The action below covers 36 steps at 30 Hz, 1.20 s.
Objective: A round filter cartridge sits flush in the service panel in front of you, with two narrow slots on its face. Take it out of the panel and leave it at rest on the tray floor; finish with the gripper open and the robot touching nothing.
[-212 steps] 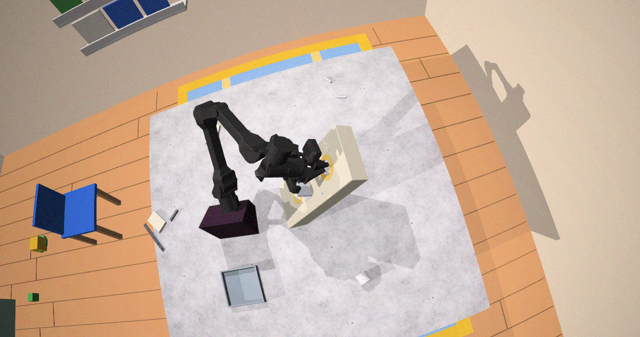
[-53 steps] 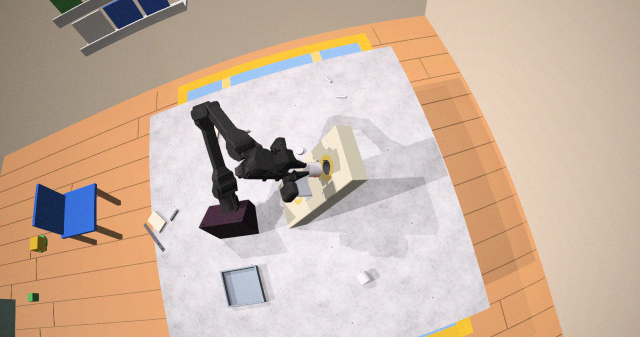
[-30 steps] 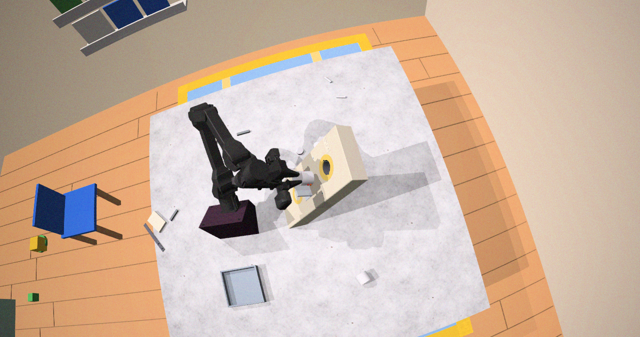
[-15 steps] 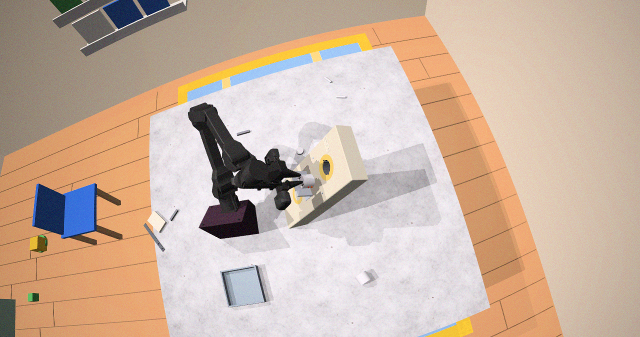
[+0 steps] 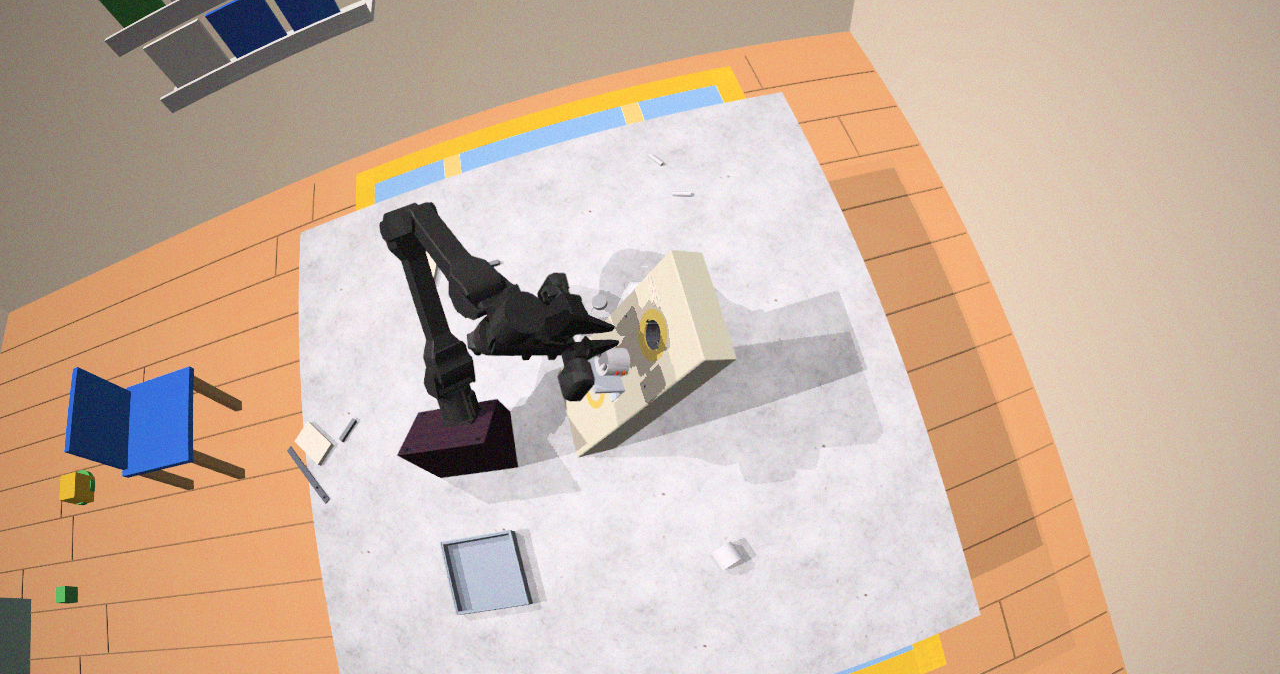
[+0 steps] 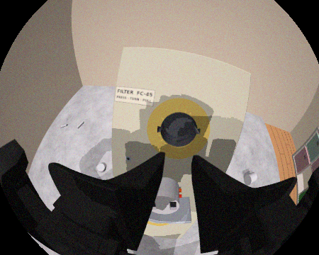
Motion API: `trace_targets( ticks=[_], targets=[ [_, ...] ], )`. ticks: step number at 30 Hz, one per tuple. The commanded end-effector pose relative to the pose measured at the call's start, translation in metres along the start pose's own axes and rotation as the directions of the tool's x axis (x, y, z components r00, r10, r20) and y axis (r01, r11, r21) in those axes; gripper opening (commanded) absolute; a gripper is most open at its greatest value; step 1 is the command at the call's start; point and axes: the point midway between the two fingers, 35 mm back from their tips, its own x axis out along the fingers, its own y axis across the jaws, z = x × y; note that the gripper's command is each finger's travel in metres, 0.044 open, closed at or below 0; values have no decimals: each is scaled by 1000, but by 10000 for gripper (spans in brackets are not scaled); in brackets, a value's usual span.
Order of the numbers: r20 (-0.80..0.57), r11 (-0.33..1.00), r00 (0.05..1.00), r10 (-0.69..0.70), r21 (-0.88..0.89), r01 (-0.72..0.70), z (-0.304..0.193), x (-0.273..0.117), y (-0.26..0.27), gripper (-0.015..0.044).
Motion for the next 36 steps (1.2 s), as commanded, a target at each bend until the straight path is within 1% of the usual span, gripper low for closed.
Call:
trace_targets(
  ticks=[1,8,11,12,13,15,18,21,23,30,36],
  targets=[
    [-7,1000,1000,3,11,-3,11,-3,-4,160],
    [-3,1000,1000,-1,1,1,58,-41,-6,344],
    [-1,1000,1000,-1,1,1,62,-45,-6,423],
    [-1,1000,1000,-1,1,1,62,-45,-6,440],
    [-1,1000,1000,-1,1,1,62,-45,-6,440],
    [-32,1000,999,-3,9,4,53,-40,-7,387],
    [-179,999,984,-3,43,11,11,-22,-6,309],
    [-348,998,937,20,69,5,-37,-10,1,305],
    [-417,997,908,35,78,-3,-57,-7,5,305],
    [-426,997,904,37,79,-4,-59,-6,6,305],
    [-427,997,904,35,78,-2,-63,2,6,305]
  ],
)
